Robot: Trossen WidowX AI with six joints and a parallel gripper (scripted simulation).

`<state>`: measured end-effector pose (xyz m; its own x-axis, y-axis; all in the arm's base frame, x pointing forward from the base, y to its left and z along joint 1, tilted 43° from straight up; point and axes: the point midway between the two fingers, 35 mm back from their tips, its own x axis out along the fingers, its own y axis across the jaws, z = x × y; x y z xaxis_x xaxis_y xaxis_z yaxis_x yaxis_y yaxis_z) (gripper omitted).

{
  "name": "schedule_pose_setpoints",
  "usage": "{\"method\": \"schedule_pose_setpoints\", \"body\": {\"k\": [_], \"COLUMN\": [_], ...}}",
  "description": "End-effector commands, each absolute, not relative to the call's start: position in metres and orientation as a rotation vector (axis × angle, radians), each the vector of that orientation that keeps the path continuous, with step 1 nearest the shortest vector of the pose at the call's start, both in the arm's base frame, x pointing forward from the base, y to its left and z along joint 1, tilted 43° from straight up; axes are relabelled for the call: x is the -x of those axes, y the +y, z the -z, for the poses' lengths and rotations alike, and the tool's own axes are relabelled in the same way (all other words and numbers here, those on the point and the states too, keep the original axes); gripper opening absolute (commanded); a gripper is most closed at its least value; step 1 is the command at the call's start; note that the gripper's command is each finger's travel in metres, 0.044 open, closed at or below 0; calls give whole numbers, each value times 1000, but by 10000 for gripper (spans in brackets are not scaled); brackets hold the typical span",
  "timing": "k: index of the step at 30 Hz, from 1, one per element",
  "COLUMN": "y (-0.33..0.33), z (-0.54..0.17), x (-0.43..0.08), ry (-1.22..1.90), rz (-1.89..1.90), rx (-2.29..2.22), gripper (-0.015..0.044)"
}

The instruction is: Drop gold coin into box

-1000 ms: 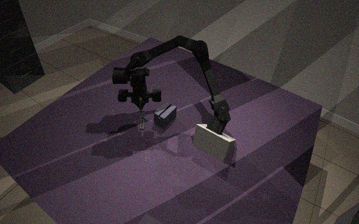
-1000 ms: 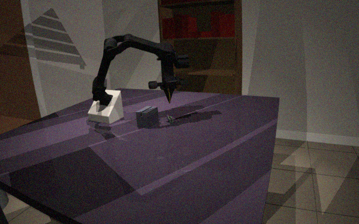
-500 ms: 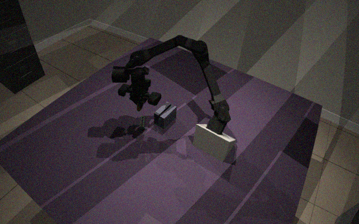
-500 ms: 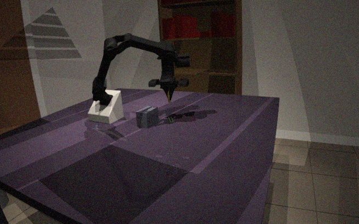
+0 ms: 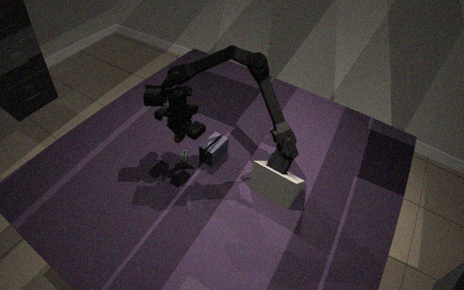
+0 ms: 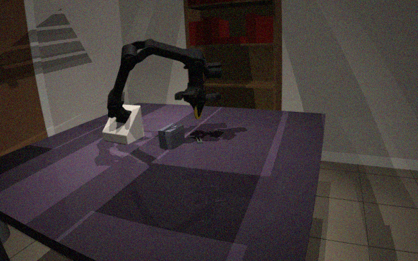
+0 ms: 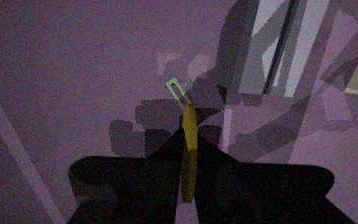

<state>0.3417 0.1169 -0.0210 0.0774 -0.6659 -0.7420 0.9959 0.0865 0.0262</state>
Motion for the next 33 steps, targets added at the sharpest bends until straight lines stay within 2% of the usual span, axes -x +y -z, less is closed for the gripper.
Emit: {"method": "schedule_pose_setpoints", "body": {"k": [1, 33], "y": [113, 65], "z": [16, -23], "x": [-338, -283], "ry": [650, 651], "rz": [1385, 1388], "rx": [-648, -641], "gripper": [0, 0]}}
